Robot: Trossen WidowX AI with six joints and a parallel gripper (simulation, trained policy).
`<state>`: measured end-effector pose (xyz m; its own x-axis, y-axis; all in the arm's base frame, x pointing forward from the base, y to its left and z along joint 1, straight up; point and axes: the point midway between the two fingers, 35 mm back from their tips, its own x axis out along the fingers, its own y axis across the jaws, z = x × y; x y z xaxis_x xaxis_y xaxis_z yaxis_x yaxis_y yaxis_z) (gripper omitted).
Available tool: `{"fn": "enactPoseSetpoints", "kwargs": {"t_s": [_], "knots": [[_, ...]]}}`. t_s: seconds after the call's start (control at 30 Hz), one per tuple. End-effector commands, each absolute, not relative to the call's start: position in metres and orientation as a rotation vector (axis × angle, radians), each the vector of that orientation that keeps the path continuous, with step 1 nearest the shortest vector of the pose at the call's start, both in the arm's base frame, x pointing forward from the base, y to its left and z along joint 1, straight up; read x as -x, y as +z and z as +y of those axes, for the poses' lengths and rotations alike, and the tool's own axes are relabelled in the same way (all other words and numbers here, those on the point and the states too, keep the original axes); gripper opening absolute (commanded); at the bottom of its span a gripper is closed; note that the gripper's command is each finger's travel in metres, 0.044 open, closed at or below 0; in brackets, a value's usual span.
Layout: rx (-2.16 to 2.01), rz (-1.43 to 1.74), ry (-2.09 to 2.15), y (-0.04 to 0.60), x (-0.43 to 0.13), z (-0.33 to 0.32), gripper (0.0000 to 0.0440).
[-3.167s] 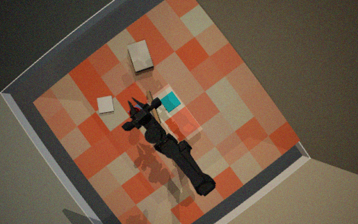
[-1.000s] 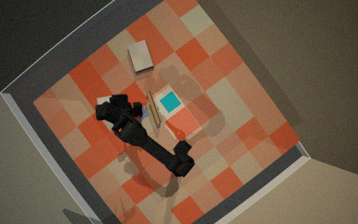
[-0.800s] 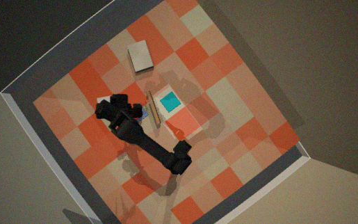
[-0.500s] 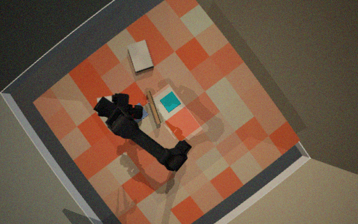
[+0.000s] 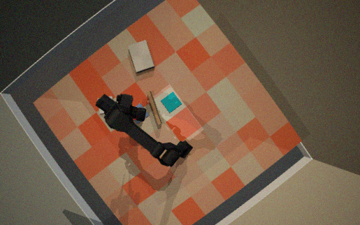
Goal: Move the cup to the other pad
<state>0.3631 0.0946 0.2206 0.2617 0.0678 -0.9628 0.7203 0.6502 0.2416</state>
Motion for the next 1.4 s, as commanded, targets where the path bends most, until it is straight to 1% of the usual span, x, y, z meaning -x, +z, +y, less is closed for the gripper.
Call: {"fn": "enactPoseSetpoints", "kwargs": {"t_s": [0.0,0.73,1.37], "knots": [[-0.754,1.294,-0.560,0.210,-0.359,0.093,0.0154],[-0.641,1.447,-0.769,0.140,-0.344,0.086,0.0180],[-0.552,1.518,-0.782,0.073,-0.338,0.083,0.0188]]}}
